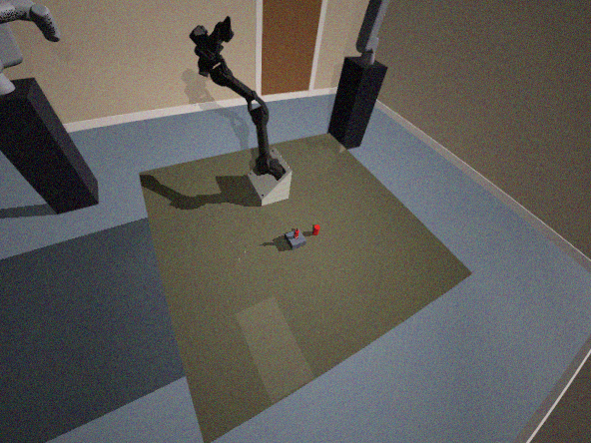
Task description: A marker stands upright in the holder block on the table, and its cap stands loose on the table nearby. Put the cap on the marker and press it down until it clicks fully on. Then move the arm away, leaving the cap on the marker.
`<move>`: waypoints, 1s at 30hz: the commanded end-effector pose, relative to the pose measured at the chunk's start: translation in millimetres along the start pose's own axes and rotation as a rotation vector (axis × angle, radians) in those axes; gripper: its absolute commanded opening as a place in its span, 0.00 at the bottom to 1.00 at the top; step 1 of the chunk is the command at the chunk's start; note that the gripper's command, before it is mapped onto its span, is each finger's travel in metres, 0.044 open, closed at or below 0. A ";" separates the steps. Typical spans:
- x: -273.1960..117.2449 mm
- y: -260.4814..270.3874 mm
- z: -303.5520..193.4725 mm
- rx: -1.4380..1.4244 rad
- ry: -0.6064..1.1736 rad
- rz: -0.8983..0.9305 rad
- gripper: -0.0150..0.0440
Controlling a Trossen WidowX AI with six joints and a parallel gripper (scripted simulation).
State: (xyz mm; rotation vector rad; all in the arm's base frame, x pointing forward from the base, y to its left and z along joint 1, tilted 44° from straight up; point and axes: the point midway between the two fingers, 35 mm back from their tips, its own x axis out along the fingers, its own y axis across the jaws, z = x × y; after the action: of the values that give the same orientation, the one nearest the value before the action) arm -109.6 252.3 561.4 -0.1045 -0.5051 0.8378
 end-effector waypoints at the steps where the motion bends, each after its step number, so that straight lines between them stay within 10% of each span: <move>1: 0.1 -2.3 0.6 0.006 -0.003 -0.003 0.89; 6: 2.4 -63.7 11.6 0.156 -0.079 -0.091 0.67; 18: 1.8 -252.3 -8.6 0.530 -0.182 -0.349 0.66; 30: 18.1 -405.3 -140.3 0.858 -0.030 -0.641 0.66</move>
State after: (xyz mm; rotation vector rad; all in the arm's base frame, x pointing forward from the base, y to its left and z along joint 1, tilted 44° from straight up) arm 196.5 21.5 590.0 0.7686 -0.2489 0.4415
